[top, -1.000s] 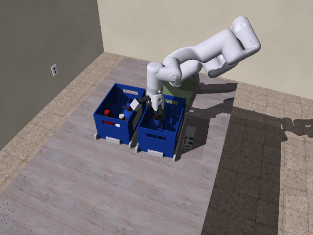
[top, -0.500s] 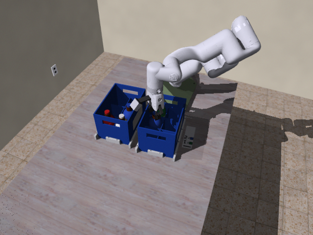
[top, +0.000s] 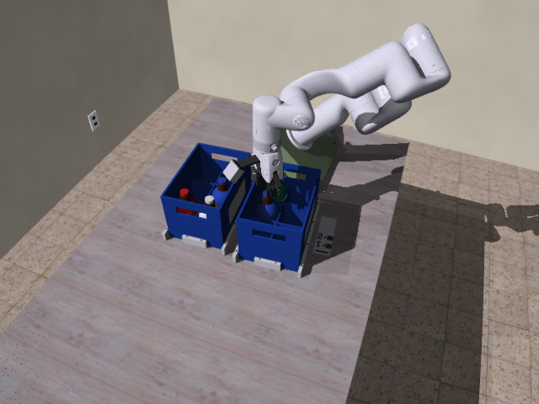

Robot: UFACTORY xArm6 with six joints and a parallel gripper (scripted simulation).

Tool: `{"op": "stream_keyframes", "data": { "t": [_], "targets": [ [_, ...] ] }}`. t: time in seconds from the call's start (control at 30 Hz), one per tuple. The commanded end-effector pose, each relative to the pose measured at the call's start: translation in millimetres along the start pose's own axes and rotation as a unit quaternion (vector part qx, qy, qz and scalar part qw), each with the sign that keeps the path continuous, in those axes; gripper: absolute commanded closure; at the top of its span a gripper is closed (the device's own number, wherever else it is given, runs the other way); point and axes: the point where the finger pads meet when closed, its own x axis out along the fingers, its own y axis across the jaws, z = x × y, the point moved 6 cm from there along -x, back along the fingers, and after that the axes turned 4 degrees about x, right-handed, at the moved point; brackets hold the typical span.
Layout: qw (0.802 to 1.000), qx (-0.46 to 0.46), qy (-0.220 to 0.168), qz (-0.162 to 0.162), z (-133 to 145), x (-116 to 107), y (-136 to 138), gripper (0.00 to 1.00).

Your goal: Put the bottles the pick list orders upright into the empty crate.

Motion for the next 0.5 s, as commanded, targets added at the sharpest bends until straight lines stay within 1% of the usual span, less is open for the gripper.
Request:
{"op": "stream_keyframes", "data": {
  "t": [0.0,0.23,0.3,0.47],
  "targets": [
    [1.000,-0.001,0.002,0.000,-0.7,-12.6,-0.6,0.35],
    [1.000,-0.001,0.002,0.000,-0.7,-31.3,-0.6,0.35],
    [1.000,-0.001,0.002,0.000,-0.7,-31.3,-0.6,0.35],
    [1.000,-0.001,0.002,0.000,-0.7,-44.7,-0.6,0.35]
  ]
}}
